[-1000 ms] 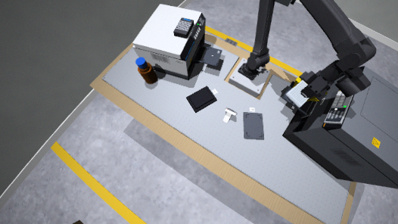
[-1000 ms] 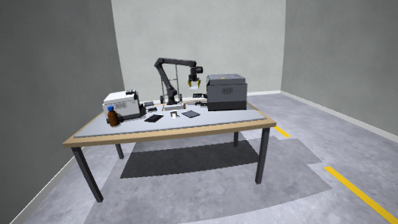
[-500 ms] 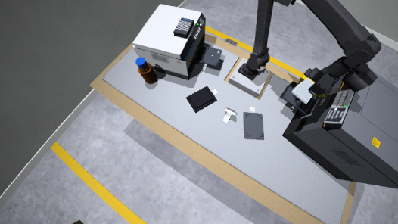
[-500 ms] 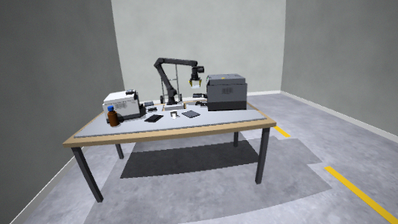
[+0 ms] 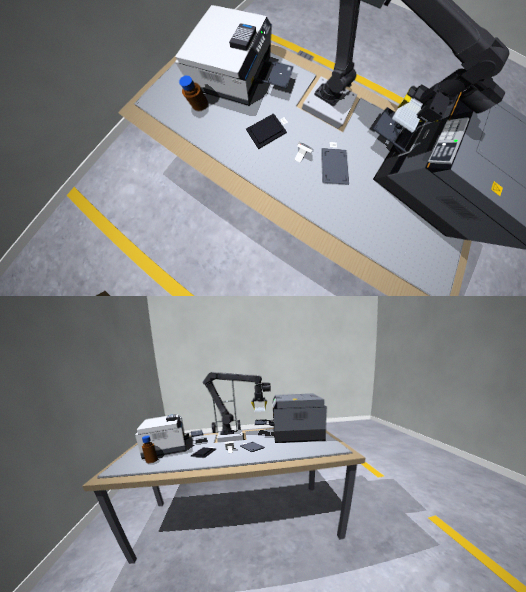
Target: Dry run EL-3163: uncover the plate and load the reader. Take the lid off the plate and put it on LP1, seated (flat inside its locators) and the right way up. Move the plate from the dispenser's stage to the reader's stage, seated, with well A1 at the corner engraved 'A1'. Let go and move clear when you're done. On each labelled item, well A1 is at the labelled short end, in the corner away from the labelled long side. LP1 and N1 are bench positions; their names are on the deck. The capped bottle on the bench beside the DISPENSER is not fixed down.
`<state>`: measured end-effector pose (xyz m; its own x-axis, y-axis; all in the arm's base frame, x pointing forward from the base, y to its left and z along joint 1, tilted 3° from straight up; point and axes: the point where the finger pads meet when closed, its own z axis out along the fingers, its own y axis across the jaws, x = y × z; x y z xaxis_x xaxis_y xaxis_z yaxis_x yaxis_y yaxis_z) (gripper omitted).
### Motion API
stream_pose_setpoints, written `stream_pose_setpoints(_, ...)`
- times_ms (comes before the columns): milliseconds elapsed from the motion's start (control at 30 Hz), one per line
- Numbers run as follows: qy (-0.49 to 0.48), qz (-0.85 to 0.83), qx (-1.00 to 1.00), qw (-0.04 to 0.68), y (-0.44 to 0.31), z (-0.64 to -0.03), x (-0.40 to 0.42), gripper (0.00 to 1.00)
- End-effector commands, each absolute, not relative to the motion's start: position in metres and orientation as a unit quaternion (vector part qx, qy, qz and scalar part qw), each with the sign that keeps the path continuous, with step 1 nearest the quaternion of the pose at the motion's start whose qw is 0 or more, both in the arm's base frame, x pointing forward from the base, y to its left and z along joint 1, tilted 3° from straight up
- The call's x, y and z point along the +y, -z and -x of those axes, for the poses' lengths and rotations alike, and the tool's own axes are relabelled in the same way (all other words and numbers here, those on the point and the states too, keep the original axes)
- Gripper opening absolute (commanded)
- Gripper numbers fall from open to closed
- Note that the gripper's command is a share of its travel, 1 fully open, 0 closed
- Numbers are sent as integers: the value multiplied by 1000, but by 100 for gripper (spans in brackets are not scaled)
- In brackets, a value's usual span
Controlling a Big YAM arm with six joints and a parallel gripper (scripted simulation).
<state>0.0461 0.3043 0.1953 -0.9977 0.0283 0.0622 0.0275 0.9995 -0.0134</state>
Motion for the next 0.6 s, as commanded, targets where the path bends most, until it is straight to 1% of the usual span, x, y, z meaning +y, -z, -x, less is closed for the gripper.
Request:
stream_pose_setpoints(0,14,33,-999,24,-211,-53,322,86)
stream_pose_setpoints(333,11,49,-998,30,-200,-55,313,86)
stream_pose_setpoints(567,0,29,-999,32,-191,-46,305,86)
